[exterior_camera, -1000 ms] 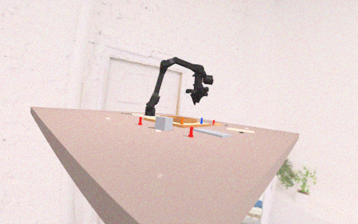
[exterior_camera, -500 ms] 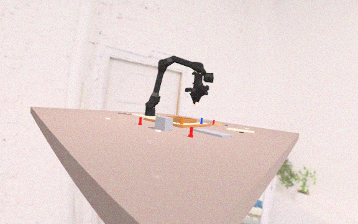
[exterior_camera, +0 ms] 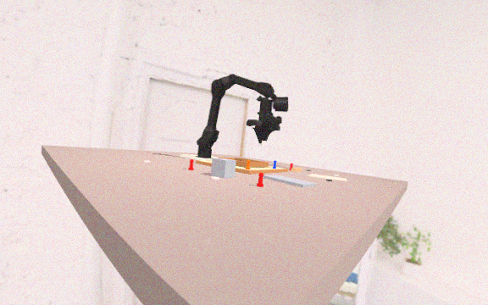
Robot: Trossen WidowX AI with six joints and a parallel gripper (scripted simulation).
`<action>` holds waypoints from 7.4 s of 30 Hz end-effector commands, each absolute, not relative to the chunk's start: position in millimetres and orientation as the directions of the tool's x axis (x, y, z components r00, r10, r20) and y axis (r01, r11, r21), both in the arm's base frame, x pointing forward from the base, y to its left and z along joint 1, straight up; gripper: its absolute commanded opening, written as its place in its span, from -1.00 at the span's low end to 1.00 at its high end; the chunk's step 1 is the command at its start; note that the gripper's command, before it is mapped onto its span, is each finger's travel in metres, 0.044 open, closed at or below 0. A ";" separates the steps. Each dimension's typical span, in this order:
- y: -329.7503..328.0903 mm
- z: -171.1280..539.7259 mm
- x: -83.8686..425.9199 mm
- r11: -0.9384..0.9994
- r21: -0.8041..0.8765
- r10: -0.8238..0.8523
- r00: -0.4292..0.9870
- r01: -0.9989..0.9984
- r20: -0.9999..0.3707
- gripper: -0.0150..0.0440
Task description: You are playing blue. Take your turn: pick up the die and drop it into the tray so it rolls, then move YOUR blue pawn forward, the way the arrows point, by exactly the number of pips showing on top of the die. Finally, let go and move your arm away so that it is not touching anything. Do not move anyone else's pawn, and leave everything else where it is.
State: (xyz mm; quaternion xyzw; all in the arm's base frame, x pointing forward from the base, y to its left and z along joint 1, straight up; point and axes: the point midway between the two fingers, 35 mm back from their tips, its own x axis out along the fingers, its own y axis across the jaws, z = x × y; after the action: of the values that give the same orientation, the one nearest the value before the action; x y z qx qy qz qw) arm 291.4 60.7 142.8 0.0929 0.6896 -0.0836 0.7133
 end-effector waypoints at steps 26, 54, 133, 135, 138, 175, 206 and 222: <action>-55.3 118.5 267.2 0.979 0.000 -0.011 0.051 0.203 -0.999 -0.49; -54.9 115.6 275.7 0.979 0.000 -0.156 0.753 0.203 -0.640 -0.49; -10.7 119.9 380.4 0.981 -0.012 -0.002 0.051 -0.195 -0.999 0.19; -2.9 113.4 392.5 0.970 -0.011 0.000 0.042 -0.244 -0.999 0.19; -1.9 112.6 394.0 0.968 -0.011 0.000 0.041 -0.250 -0.999 0.19; -4.0 60.4 393.9 0.968 -0.011 0.000 0.041 -0.250 -0.999 0.19; -2.9 102.4 400.8 0.968 -0.011 0.000 0.042 -0.250 -0.999 -0.49; -1.0 172.9 395.0 0.968 -0.010 0.000 0.042 -0.250 -0.999 -0.49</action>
State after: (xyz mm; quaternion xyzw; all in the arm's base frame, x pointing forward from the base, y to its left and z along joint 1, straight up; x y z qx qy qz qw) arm 397.3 -1.7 157.0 -0.0915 0.6880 0.0870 0.7146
